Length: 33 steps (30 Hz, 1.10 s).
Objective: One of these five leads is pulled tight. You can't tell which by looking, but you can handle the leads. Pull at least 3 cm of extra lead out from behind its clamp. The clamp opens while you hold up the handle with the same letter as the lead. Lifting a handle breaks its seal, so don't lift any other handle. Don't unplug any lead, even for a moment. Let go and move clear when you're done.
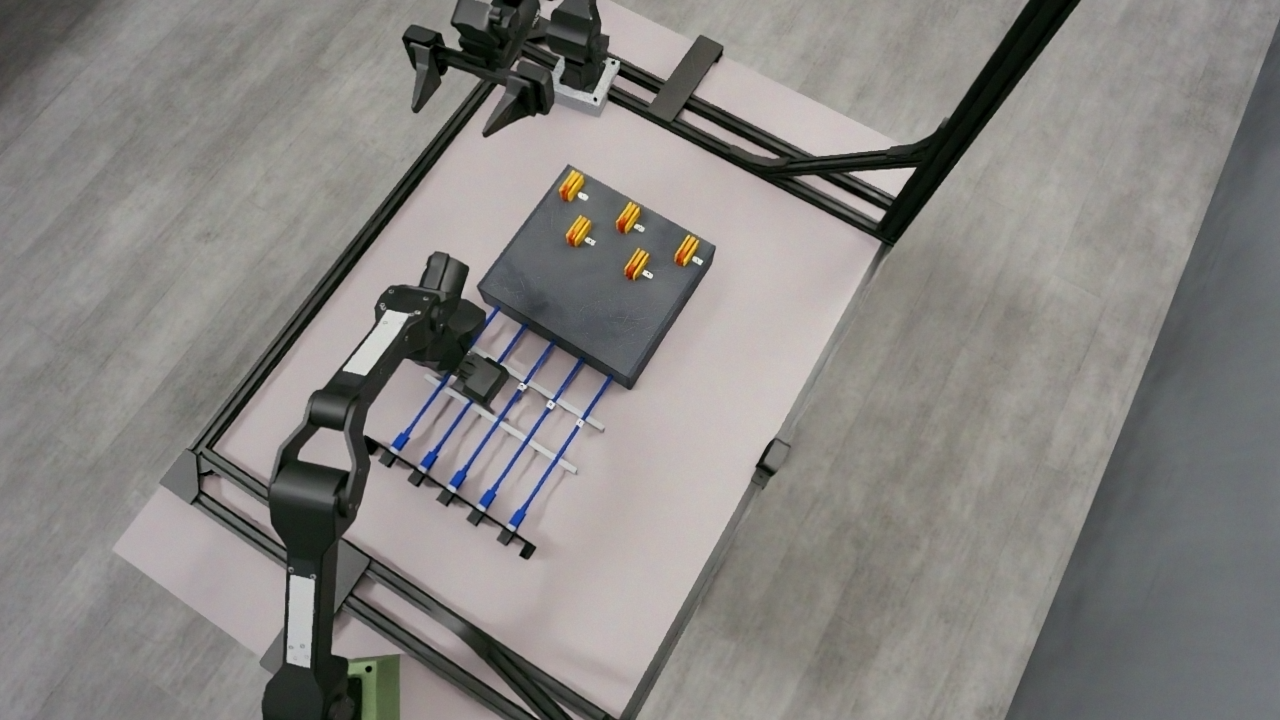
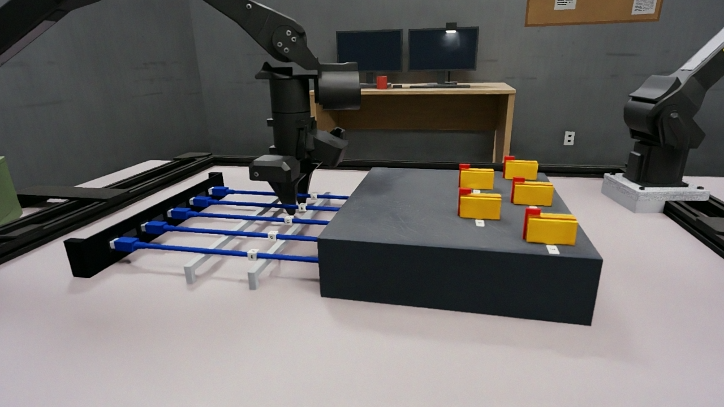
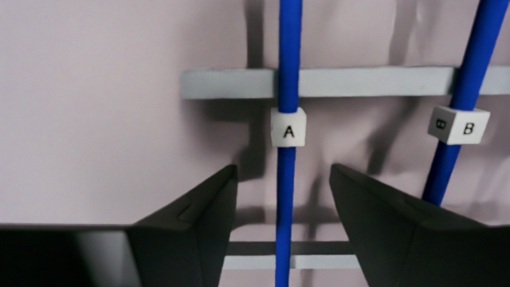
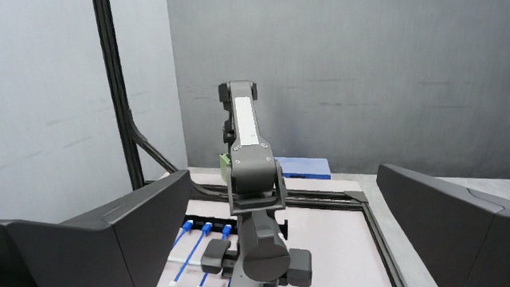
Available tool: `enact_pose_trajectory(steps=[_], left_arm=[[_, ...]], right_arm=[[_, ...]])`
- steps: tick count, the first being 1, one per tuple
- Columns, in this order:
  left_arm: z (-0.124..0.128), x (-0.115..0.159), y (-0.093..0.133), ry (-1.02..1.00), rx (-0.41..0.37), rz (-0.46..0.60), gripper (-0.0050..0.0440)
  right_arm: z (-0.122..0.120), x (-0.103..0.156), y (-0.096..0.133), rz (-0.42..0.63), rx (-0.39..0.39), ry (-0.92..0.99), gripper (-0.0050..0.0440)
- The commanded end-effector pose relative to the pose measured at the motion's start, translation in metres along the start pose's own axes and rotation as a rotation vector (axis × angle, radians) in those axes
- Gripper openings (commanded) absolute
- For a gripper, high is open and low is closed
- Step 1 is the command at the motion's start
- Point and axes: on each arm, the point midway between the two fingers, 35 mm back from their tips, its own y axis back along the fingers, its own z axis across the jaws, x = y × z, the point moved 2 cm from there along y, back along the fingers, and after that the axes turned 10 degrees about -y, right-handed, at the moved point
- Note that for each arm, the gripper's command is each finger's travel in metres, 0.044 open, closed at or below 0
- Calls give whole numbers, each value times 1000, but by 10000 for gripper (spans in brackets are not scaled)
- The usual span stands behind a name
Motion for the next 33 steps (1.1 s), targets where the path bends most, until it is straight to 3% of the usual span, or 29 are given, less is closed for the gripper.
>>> enact_pose_trajectory(steps=[1, 22, 23, 33], left_arm=[[2, -4, 3, 3, -9, -14, 209], [2, -4, 3, 3, -9, -14, 209], [3, -4, 12, 0, -15, -26, -50], [3, -4, 12, 0, -15, -26, -50]], right_arm=[[1, -7, 1, -17, -3, 0, 440], [1, -7, 1, -17, -3, 0, 440], [1, -7, 1, -17, -3, 0, 440], [1, -7, 1, -17, -3, 0, 440]])
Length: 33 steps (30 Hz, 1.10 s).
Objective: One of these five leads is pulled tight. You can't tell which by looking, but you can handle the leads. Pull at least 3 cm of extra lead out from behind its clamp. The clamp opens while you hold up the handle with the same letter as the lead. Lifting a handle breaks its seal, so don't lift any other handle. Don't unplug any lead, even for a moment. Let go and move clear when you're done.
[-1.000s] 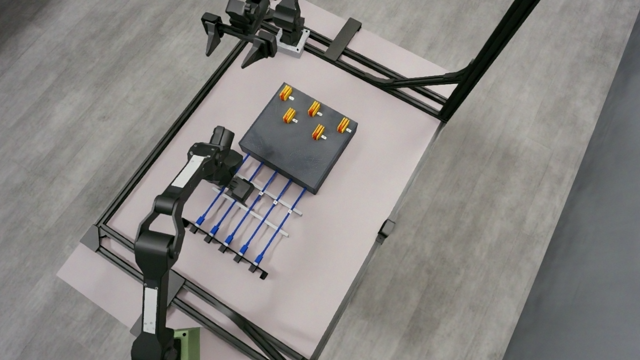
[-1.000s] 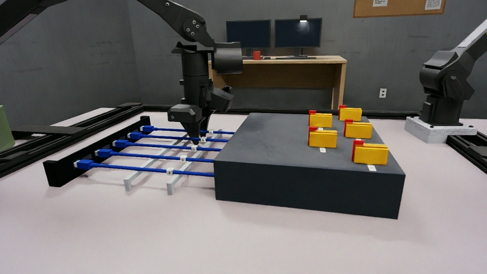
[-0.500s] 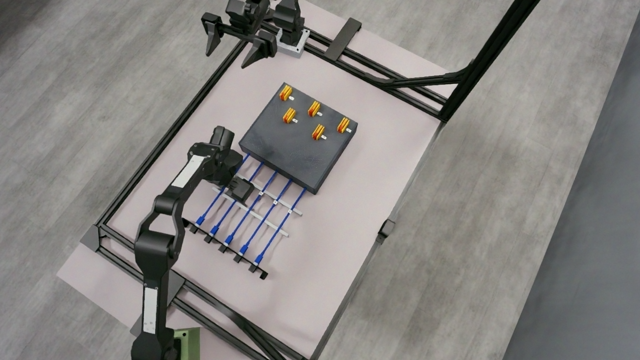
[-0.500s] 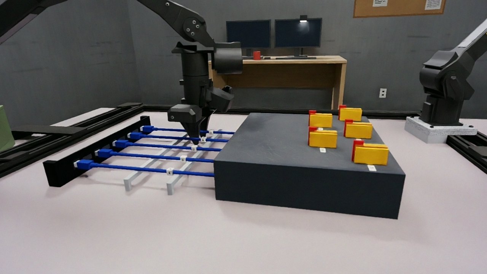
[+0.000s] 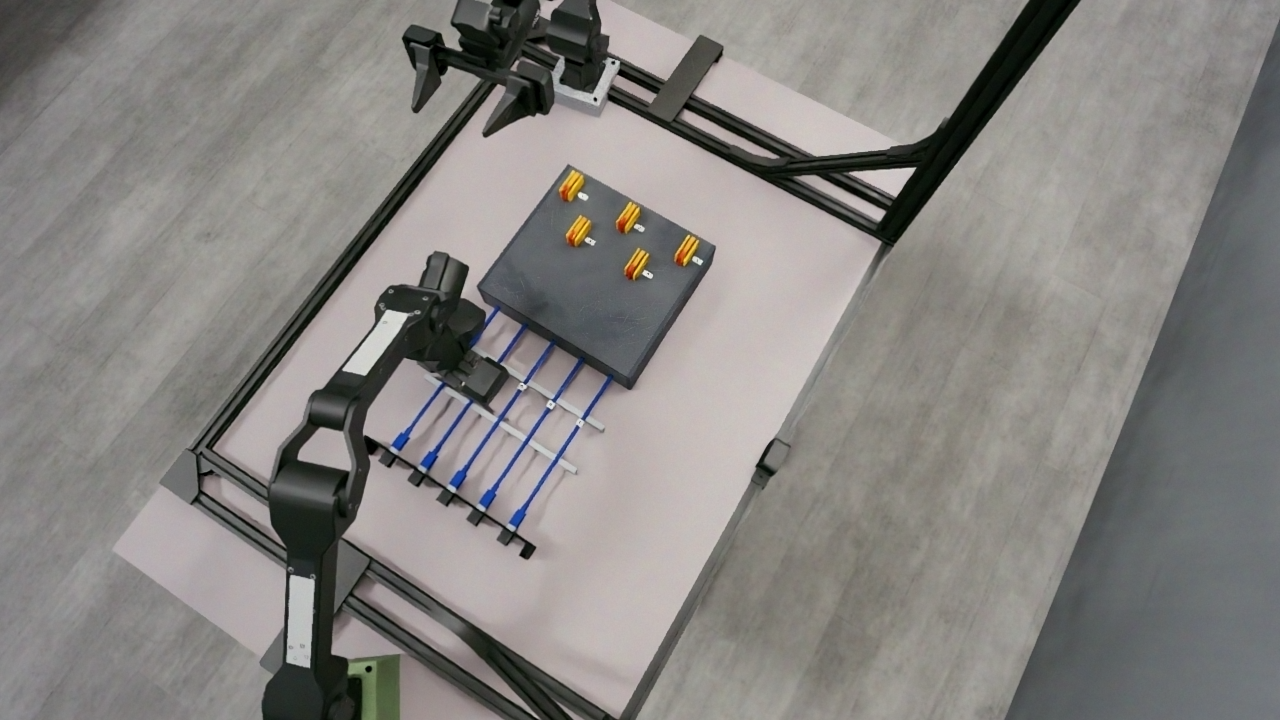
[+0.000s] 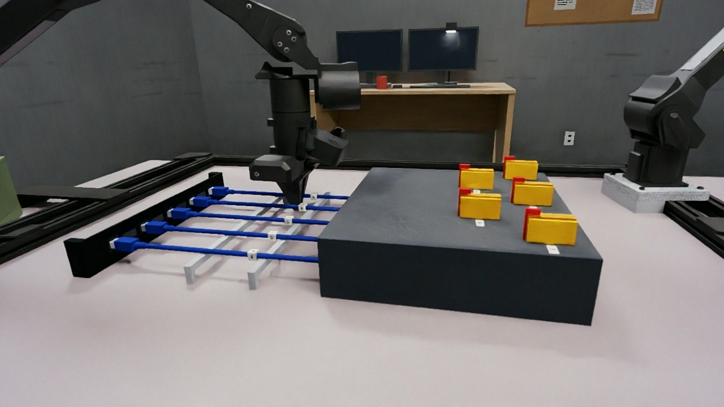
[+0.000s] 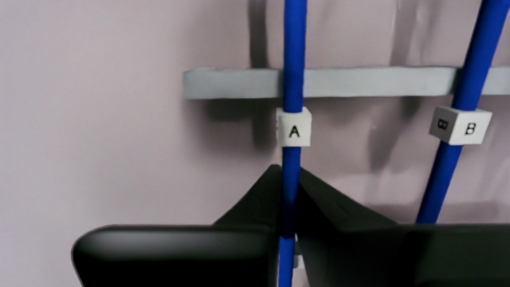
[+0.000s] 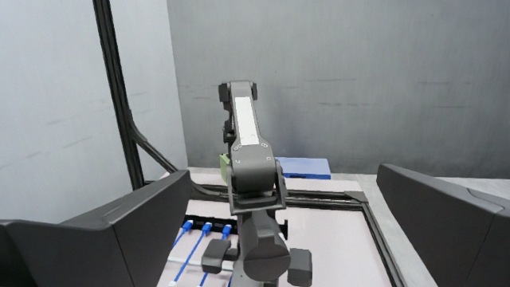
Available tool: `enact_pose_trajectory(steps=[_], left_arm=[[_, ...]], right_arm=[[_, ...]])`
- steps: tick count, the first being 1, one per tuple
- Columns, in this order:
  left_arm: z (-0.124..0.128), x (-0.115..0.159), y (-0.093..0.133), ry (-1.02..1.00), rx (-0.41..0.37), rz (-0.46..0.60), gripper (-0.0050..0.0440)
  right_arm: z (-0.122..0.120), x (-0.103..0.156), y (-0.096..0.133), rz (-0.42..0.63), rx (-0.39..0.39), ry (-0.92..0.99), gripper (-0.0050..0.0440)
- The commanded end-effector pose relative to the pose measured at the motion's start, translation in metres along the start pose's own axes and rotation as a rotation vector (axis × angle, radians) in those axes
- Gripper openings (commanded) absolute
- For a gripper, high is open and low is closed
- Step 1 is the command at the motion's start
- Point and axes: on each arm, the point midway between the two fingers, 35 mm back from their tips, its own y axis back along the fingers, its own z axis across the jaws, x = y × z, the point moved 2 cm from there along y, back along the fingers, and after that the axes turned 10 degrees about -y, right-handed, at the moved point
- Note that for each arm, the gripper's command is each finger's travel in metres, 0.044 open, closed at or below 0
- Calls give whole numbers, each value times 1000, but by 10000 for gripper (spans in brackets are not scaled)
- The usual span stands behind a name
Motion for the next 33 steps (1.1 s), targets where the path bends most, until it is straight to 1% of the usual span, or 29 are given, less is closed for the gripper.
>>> enact_pose_trajectory(steps=[1, 6, 7, 23, 24, 33], left_arm=[[2, -4, 12, -1, -12, -25, -50], [2, -4, 12, -1, -12, -25, -50], [2, -4, 32, 0, -14, -25, -50], [2, -4, 32, 0, -14, -25, -50], [1, -4, 41, -1, -7, -19, -50], [1, -4, 41, -1, -7, -19, -50]], right_arm=[[1, -7, 1, -17, -3, 0, 440], [1, -7, 1, -17, -3, 0, 440], [1, -7, 1, -17, -3, 0, 440], [1, -7, 1, -17, -3, 0, 440], [1, -7, 1, -17, -3, 0, 440], [1, -7, 1, -17, -3, 0, 440]])
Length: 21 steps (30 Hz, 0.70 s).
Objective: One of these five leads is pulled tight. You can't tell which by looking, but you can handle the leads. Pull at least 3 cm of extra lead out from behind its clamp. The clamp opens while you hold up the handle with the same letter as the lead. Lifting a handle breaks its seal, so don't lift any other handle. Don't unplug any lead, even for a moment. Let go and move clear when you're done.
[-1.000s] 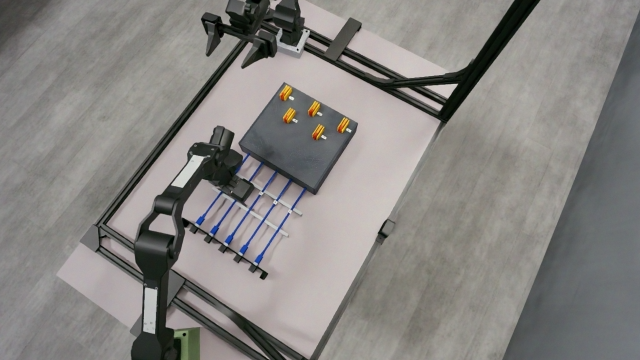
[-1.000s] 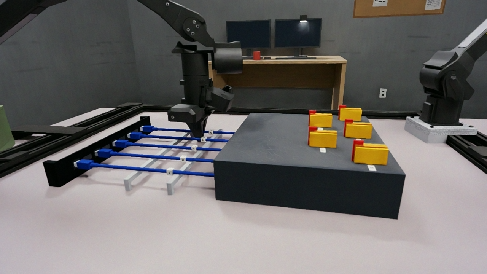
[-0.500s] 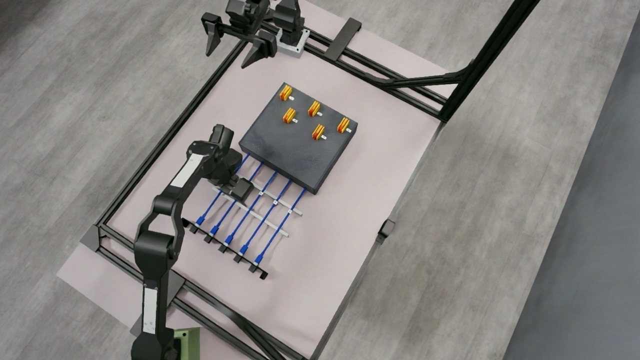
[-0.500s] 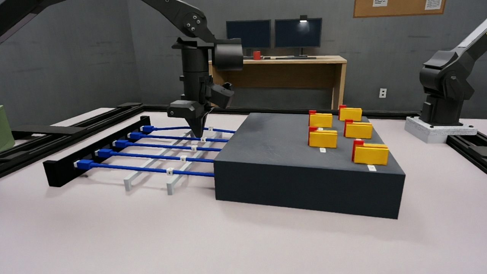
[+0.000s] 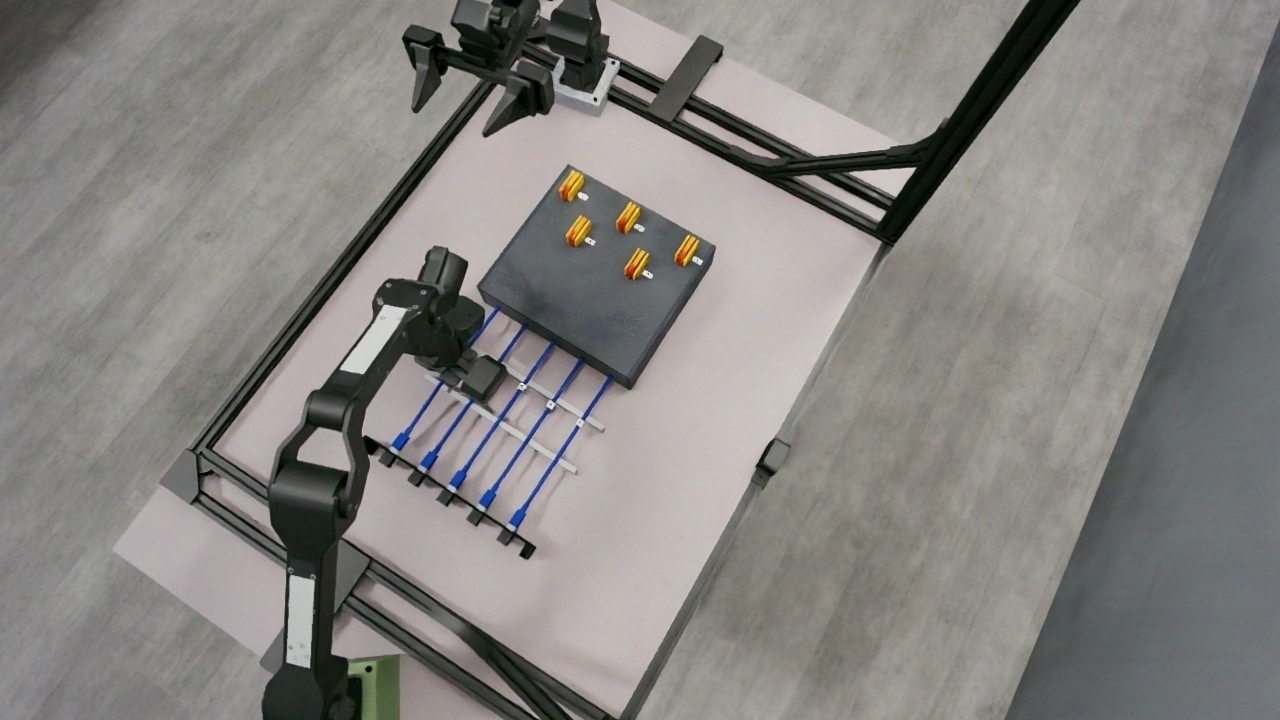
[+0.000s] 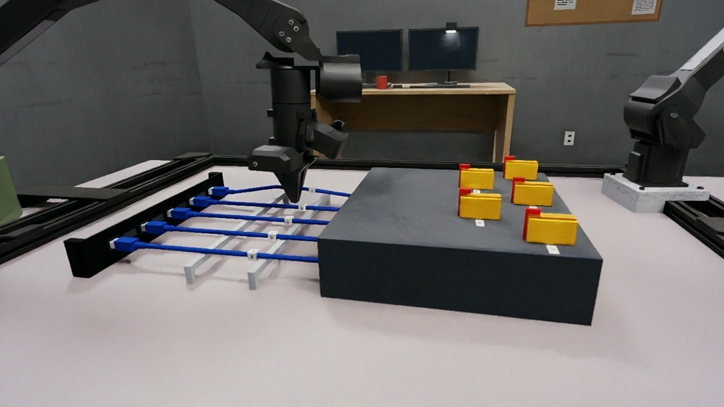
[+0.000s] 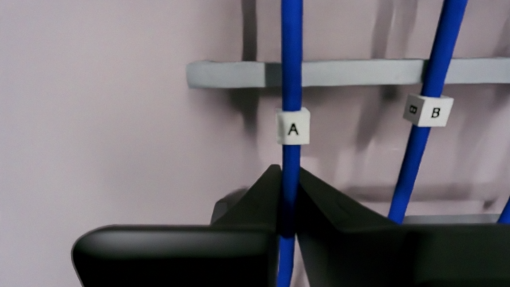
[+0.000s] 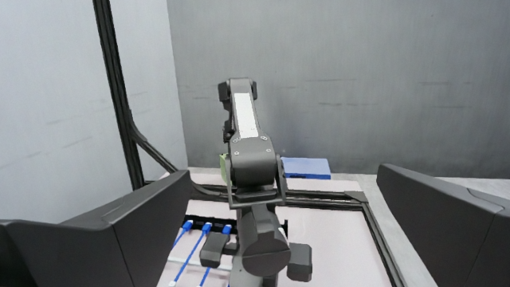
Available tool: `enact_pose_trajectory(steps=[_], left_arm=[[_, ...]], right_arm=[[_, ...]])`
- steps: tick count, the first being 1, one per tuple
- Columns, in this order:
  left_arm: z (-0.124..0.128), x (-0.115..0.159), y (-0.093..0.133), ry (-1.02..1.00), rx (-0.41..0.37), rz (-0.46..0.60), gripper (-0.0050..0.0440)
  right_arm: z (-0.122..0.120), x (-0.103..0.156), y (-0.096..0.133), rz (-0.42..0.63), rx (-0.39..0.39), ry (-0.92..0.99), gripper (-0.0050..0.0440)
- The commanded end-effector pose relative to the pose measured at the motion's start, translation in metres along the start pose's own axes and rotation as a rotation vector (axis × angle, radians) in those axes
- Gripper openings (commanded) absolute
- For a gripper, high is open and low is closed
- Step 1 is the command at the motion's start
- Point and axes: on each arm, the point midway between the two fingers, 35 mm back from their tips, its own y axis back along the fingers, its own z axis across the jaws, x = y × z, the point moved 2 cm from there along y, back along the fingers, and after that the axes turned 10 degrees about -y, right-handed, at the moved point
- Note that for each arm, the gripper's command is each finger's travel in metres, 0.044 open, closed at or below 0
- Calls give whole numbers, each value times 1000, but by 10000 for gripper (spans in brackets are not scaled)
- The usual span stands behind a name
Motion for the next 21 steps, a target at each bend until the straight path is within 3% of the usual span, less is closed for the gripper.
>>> enact_pose_trajectory(steps=[1, 21], left_arm=[[3, -4, 29, 0, -23, -38, -50], [2, -4, 35, 0, -17, -30, -50]], right_arm=[[1, -7, 1, -17, -3, 0, 440], [1, -7, 1, -17, -3, 0, 440]])
